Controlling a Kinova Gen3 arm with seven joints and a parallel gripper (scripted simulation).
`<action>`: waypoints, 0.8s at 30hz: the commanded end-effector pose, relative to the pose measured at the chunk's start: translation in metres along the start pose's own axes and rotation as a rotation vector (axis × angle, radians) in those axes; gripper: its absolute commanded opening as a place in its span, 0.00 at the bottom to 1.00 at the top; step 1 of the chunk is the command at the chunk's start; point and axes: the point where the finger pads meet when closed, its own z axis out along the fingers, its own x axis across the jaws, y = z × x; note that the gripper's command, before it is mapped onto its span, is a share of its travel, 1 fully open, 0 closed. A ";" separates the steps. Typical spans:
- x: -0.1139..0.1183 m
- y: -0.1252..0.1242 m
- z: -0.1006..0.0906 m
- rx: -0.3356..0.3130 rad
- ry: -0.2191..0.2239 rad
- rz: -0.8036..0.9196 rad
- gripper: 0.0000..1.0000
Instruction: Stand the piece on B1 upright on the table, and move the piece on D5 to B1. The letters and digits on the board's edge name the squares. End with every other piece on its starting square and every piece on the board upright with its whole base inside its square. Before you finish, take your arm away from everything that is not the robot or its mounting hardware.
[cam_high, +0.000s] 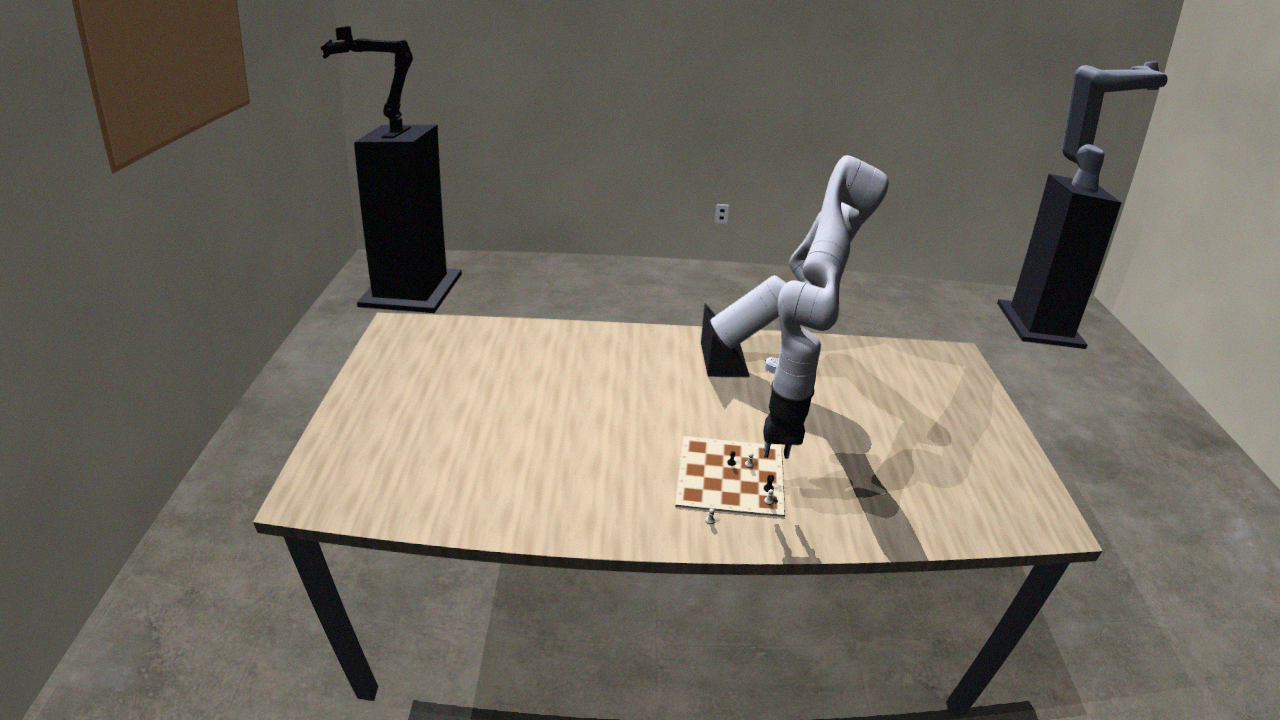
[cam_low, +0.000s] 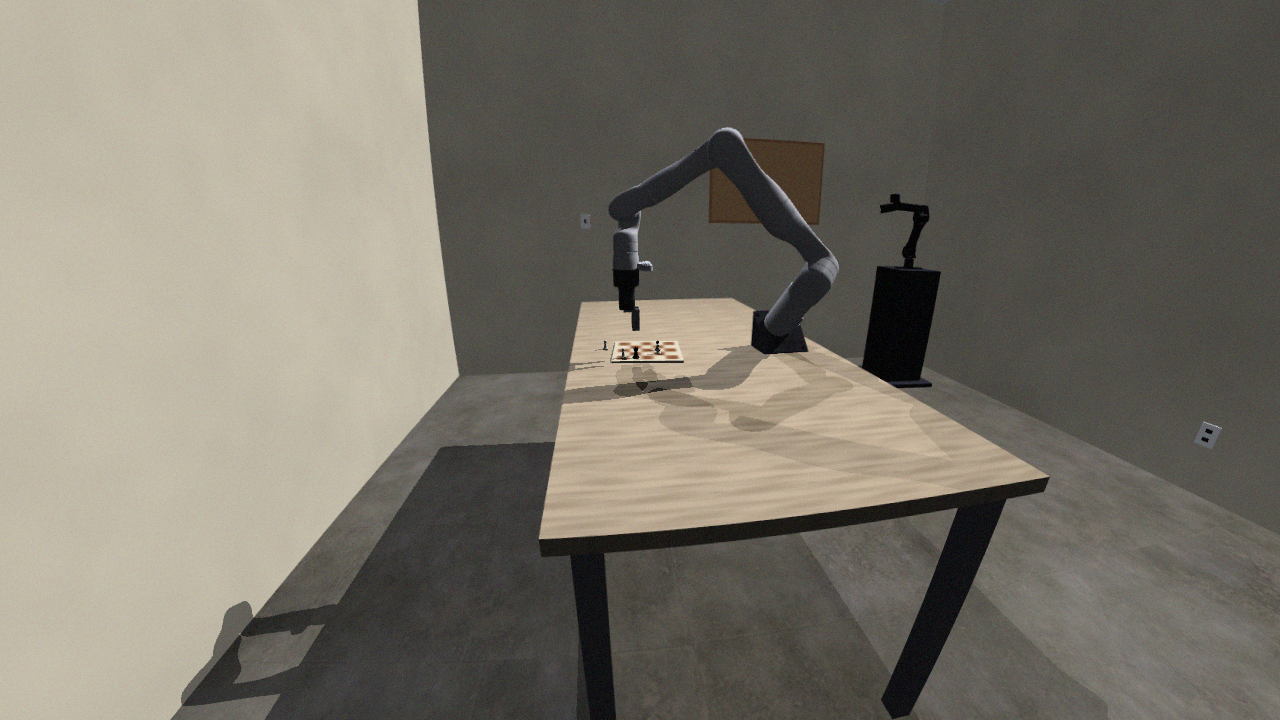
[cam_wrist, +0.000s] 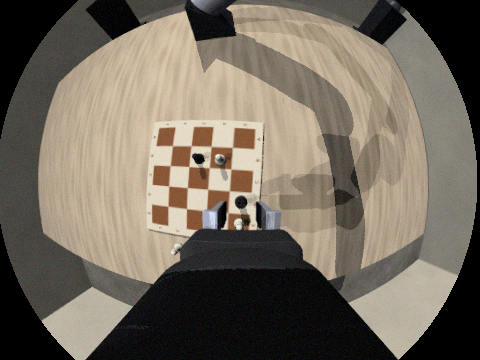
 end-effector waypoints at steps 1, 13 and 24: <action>0.000 0.000 0.000 -0.002 -0.001 0.000 0.73; 0.000 0.000 0.010 -0.002 -0.001 0.000 0.73; 0.000 0.000 0.024 -0.002 -0.001 0.000 0.73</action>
